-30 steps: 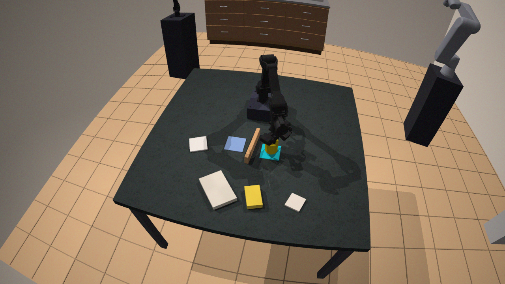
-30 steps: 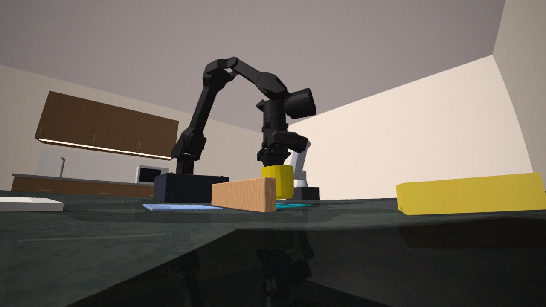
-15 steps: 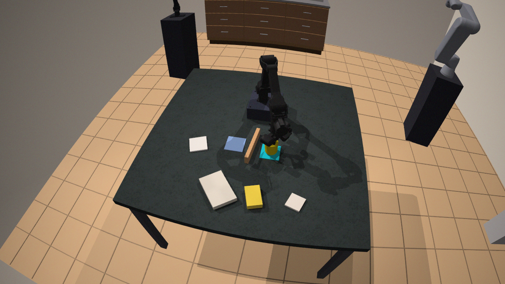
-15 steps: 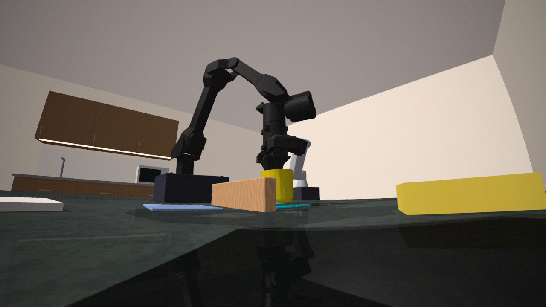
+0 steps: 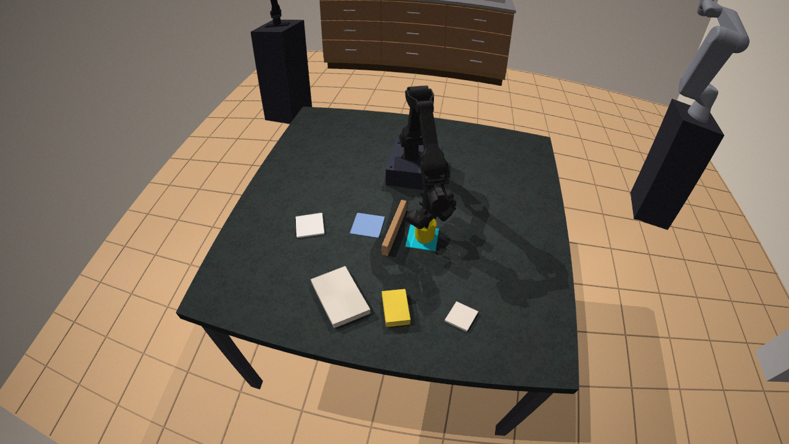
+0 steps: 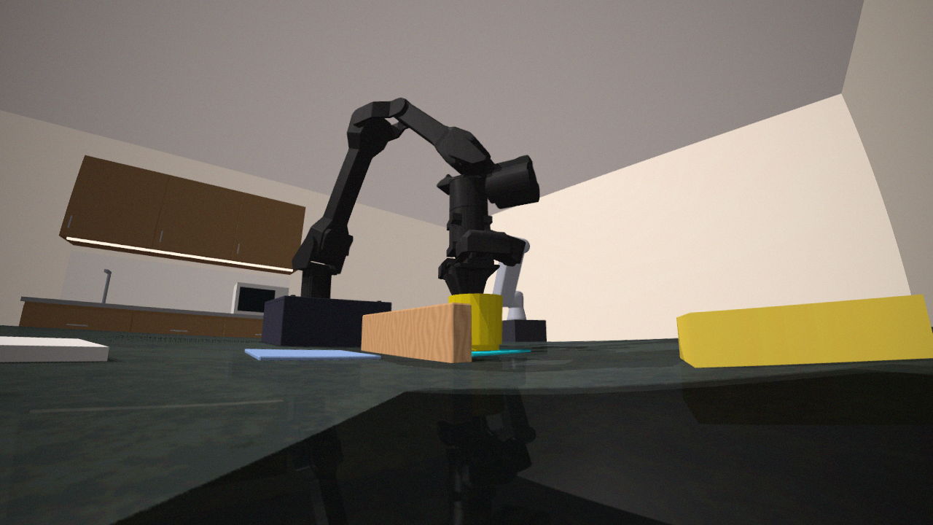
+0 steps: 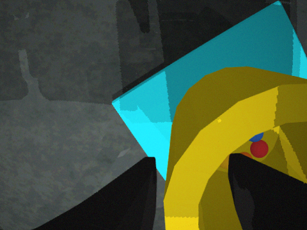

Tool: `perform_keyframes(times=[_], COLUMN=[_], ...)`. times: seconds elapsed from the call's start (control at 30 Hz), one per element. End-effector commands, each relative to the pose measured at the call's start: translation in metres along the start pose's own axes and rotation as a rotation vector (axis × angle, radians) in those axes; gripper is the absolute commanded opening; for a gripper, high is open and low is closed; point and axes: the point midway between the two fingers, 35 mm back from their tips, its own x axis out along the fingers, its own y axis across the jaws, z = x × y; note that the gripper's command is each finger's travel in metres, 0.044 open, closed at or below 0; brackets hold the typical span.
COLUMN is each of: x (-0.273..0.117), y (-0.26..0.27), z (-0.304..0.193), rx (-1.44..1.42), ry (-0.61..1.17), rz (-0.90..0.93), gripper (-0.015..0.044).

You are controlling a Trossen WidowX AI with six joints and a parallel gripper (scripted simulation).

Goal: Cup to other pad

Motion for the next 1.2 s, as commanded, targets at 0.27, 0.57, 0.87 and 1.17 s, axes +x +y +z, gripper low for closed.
perform_keyframes(times=[0.27, 0.57, 0.87, 1.17], x=[-0.019, -0.038, -0.051, -0.047], y=[0.000, 0.001, 0.004, 0.005], z=[0.001, 0.000, -0.002, -0.002], rx=[0.002, 0.003, 0.004, -0.002], ry=[0.001, 0.003, 0.005, 0.005], rz=[-0.001, -0.001, -0.001, 0.005], gripper=[0.0146, 0.0146, 0.0146, 0.0357])
